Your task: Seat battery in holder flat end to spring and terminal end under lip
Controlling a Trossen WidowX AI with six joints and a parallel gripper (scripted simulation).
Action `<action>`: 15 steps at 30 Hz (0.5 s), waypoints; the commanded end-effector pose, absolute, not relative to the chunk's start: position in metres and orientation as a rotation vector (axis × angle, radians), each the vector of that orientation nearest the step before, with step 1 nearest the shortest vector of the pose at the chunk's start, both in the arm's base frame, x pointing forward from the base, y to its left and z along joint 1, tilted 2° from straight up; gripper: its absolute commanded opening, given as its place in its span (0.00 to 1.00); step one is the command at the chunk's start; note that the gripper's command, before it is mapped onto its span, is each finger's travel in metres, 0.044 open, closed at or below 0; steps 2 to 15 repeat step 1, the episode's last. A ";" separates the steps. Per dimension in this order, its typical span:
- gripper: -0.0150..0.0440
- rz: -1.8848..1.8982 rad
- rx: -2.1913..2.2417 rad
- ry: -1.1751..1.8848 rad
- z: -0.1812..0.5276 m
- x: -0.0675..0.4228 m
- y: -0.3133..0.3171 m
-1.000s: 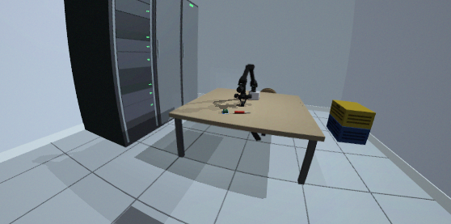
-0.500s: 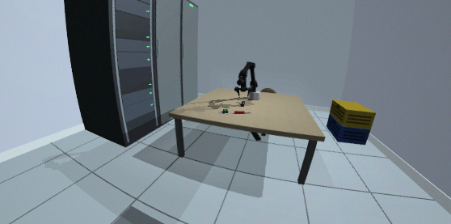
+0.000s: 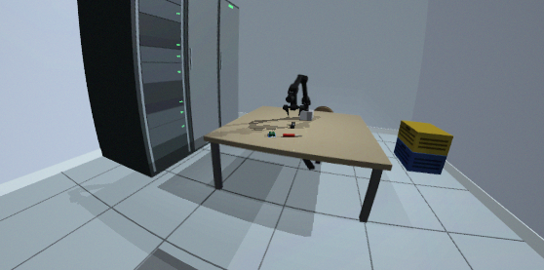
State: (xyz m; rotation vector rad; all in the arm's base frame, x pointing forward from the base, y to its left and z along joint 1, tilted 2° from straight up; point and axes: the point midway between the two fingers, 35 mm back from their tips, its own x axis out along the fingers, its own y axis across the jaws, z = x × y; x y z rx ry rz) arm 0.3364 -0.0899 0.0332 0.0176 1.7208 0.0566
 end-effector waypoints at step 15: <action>1.00 0.057 0.018 1.720 0.034 0.336 -0.090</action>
